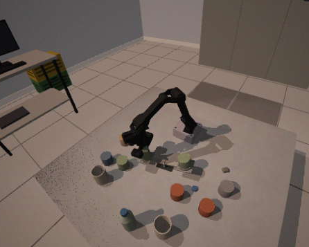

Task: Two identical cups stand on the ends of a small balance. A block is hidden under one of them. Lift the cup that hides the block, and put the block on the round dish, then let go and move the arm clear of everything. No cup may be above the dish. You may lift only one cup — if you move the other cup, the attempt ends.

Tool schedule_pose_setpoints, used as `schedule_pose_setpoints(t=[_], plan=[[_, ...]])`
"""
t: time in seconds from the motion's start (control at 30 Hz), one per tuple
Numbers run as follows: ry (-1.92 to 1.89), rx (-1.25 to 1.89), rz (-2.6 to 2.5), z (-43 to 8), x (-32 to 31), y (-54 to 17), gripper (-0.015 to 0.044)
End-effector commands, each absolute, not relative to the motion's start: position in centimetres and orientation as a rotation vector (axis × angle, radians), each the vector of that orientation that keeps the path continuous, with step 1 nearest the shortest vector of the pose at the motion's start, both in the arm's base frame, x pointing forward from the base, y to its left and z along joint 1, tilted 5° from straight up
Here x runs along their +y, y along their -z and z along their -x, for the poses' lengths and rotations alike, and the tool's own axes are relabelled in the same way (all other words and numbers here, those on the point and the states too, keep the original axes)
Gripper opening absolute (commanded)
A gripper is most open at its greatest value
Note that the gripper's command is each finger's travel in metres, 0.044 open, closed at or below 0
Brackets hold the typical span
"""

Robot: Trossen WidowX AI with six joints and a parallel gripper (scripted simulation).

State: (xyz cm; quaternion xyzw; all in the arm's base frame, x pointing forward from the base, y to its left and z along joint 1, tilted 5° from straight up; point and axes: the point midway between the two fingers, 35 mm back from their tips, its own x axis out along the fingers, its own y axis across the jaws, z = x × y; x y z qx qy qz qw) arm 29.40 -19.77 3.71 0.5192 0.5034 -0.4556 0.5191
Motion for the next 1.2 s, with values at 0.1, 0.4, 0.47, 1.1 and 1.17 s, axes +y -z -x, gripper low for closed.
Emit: schedule_pose_setpoints(t=[0.1,0.4,0.47,1.1,1.17], plan=[[1.100,1.212,-1.247,-29.3,-19.6,-2.3,0.0440],[1.100,1.212,-1.247,-29.3,-19.6,-1.8,0.0355],[1.100,1.212,-1.247,-29.3,-19.6,-1.8,0.0341],[1.100,1.212,-1.247,-29.4,-19.8,-3.1,0.0000],[1.100,1.212,-1.247,-29.5,-19.8,-3.3,0.0000]])
